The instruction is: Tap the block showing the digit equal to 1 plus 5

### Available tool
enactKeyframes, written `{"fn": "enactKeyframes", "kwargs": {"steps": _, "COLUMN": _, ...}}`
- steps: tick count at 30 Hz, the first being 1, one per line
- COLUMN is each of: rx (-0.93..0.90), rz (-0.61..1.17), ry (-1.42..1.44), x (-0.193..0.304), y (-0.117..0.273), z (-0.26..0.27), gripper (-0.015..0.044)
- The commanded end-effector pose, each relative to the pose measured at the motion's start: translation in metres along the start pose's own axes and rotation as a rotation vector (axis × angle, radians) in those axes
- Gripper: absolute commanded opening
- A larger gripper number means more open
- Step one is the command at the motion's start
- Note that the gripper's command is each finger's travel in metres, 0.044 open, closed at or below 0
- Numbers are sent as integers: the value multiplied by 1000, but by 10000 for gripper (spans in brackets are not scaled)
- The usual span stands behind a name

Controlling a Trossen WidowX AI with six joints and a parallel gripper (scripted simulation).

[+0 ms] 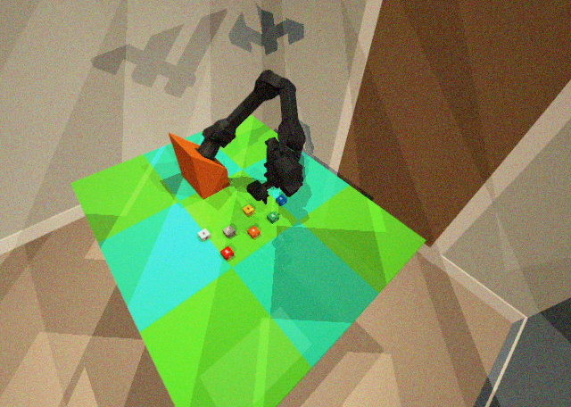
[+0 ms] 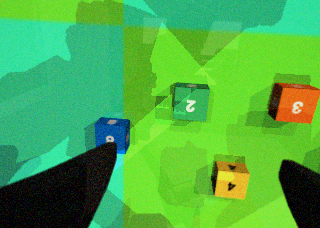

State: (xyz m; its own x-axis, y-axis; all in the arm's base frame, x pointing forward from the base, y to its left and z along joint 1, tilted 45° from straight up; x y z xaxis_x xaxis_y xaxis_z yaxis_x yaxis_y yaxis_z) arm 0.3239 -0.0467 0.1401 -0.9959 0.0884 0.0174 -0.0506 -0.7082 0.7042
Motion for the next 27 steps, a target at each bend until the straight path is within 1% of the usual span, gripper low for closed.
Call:
{"fn": "enactKeyframes", "kwargs": {"steps": 1, "rx": 2, "rz": 0, "ry": 5, "x": 0, "y": 0, "z": -4, "gripper": 400}}
{"fn": "enactKeyframes", "kwargs": {"steps": 2, "rx": 4, "rz": 0, "ry": 5, "x": -1, "y": 0, "z": -15, "gripper": 400}}
{"fn": "enactKeyframes", "kwargs": {"steps": 5, "rx": 6, "rz": 0, "ry": 5, "x": 1, "y": 1, "z": -73, "gripper": 400}}
{"fn": "enactKeyframes", "kwargs": {"steps": 7, "rx": 4, "rz": 0, "ry": 5, "x": 3, "y": 0, "z": -88, "gripper": 400}}
{"fn": "enactKeyframes", "kwargs": {"steps": 27, "rx": 4, "rz": 0, "ry": 5, "x": 3, "y": 0, "z": -88, "gripper": 400}}
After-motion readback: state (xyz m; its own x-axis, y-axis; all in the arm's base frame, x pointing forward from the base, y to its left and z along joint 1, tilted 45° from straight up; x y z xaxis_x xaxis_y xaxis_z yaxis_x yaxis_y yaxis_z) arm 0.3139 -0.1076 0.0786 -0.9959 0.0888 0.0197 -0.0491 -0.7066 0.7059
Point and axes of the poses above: the point midway between the two fingers, 35 mm back from their tips, its own y axis back along the fingers, its own z axis across the jaws, x = y × z, the point moved 10 cm from there along y, back along the fingers, and after that the axes turned 2 degrees about -y, right-handed, at the moved point
